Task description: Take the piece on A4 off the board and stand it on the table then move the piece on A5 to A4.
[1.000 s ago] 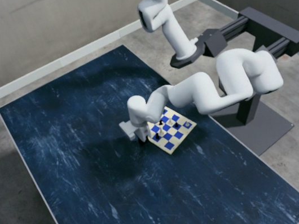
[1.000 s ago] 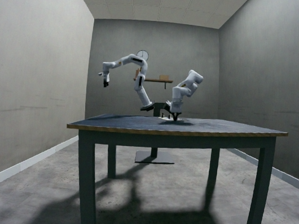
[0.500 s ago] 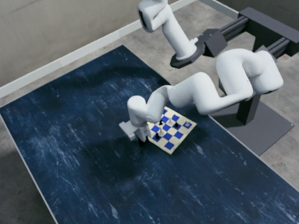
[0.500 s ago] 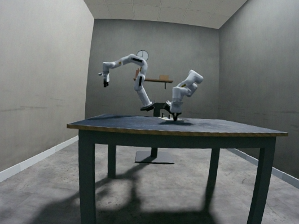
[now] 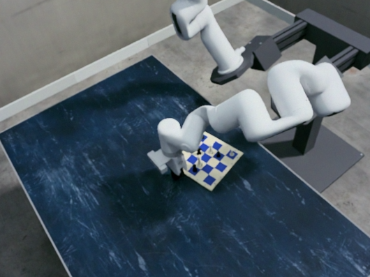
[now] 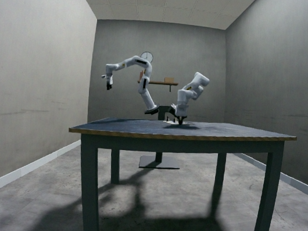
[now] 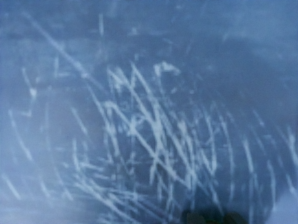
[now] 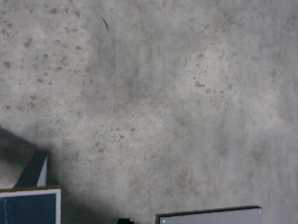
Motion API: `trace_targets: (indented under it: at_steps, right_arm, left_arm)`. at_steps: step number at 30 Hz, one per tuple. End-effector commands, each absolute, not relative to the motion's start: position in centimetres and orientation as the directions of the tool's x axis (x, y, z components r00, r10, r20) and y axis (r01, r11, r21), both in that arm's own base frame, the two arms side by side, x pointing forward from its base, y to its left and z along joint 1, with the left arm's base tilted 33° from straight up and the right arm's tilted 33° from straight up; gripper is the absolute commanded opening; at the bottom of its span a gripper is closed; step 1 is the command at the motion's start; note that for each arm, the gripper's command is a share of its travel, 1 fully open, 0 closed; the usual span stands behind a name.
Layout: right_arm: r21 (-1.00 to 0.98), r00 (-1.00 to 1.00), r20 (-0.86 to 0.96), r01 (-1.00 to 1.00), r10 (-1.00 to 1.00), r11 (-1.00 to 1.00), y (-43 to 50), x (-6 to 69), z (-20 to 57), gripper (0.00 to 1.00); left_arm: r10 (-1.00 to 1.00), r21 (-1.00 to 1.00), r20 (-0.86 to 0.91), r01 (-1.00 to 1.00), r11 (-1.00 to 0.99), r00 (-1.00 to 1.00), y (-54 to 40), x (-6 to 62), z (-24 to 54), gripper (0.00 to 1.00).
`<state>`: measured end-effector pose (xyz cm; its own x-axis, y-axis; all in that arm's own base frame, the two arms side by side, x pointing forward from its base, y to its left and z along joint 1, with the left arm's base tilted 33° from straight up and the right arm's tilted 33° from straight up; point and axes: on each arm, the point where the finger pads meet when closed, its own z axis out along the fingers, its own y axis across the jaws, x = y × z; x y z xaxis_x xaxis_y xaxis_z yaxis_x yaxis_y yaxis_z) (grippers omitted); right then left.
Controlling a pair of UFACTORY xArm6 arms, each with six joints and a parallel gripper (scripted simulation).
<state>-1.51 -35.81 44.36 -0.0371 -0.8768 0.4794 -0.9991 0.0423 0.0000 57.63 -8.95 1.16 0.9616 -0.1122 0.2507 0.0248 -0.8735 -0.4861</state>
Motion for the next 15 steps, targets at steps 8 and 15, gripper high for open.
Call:
trace_targets:
  at_steps: [8, 15]
  right_arm:
    - [0.000, -0.037, 0.483, -0.999, -0.875, 0.042, -35.82, -1.52, 44.52, 1.00]
    - [0.000, -0.037, 0.483, -0.999, -0.875, 0.042, -35.82, -1.52, 44.52, 1.00]
  left_arm:
    - [-0.114, -0.484, 0.255, 0.025, -0.875, 0.960, -9.11, 57.77, 1.36, 0.00]
    - [-0.114, -0.484, 0.255, 0.025, -0.875, 0.960, -9.11, 57.77, 1.36, 0.07]
